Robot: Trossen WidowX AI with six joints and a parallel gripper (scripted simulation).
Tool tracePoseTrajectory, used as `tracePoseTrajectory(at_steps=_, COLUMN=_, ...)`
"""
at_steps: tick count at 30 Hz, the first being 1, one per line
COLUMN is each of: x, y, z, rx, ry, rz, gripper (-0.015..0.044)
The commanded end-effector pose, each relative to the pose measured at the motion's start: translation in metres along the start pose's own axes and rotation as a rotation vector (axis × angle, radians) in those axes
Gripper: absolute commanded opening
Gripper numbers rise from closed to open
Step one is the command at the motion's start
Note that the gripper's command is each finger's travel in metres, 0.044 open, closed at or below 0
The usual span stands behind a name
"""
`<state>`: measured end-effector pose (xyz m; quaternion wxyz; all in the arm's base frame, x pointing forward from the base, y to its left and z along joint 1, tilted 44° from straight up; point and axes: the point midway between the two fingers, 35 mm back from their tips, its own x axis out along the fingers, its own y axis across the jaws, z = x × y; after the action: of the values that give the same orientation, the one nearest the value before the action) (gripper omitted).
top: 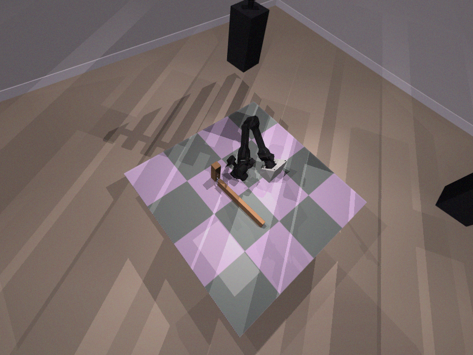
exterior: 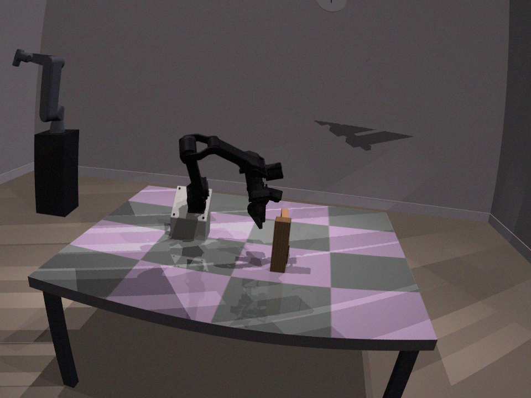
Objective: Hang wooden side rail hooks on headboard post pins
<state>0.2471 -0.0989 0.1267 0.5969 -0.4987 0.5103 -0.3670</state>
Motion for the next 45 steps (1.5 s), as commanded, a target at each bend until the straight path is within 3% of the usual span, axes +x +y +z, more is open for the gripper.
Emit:
tracePoseTrajectory(at_steps=1, x=-0.002, y=0.003, z=0.011, rx=0.618, ry=-0.028, rz=-0.127, gripper=0.044)
tracePoseTrajectory(at_steps=21, x=-0.006, y=0.007, z=0.027, rx=1.42, ry=-0.197, rz=-0.181, gripper=0.044)
tracePoseTrajectory(at_steps=45, x=-0.006, y=0.007, z=0.027, rx=1.431, ry=-0.201, rz=-0.181, gripper=0.044)
